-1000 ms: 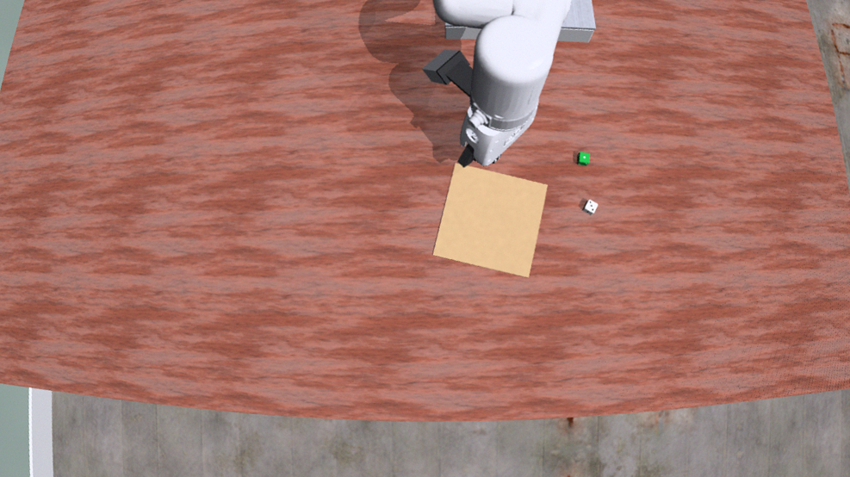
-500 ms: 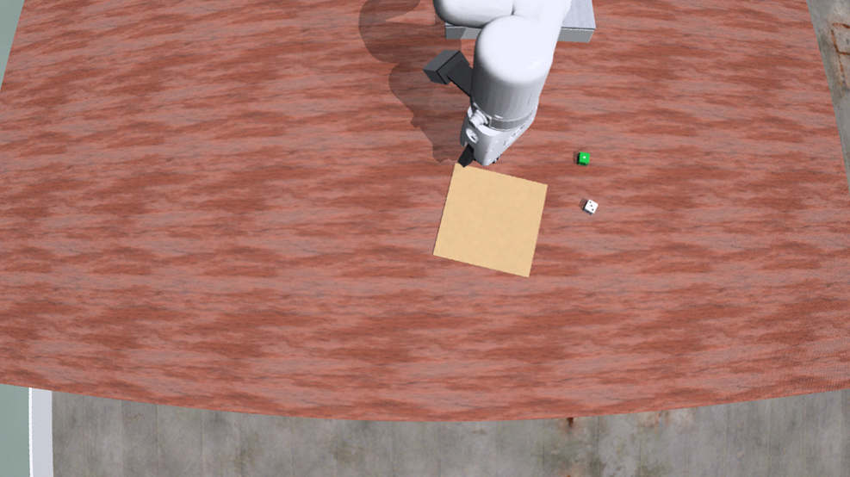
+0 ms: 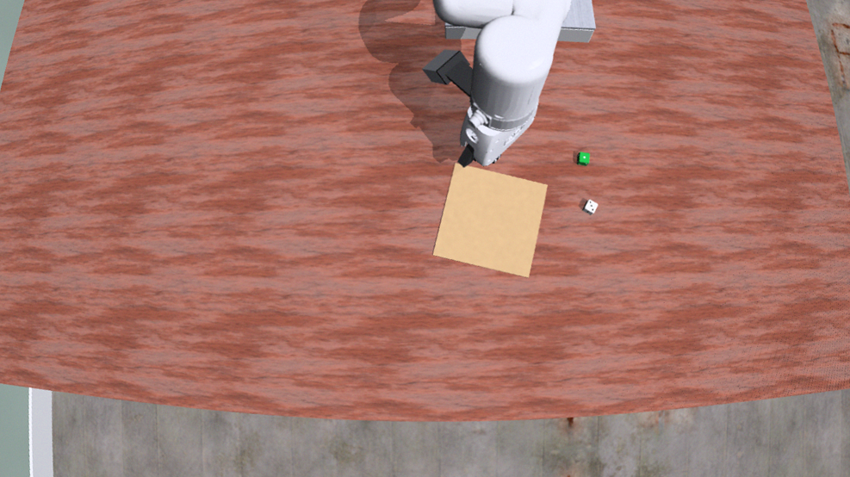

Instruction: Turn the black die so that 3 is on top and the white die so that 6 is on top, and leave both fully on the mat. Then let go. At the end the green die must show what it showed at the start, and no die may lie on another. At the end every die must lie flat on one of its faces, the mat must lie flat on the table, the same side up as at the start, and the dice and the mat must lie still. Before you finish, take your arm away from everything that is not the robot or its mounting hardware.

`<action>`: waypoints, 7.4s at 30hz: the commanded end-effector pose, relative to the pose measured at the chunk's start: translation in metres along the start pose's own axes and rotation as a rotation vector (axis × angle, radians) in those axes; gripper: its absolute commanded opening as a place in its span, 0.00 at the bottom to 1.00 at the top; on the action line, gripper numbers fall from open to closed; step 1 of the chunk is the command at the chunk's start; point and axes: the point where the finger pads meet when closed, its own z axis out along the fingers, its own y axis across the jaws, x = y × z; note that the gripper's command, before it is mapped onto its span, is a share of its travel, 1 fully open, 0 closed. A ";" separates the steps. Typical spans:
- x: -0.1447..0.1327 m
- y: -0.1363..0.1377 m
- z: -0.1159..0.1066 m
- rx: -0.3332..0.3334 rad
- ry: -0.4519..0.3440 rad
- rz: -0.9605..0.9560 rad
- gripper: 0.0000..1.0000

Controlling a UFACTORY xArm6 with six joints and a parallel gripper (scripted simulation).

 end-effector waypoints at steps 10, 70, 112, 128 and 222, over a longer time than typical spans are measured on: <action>-0.001 -0.001 0.004 0.003 -0.002 0.000 0.31; -0.001 -0.001 0.019 0.003 -0.002 0.000 0.11; -0.001 -0.001 -0.022 0.003 -0.002 0.000 0.11; -0.001 -0.001 -0.081 0.003 -0.002 0.000 0.11; 0.026 -0.166 -0.074 0.015 0.009 -1.952 0.11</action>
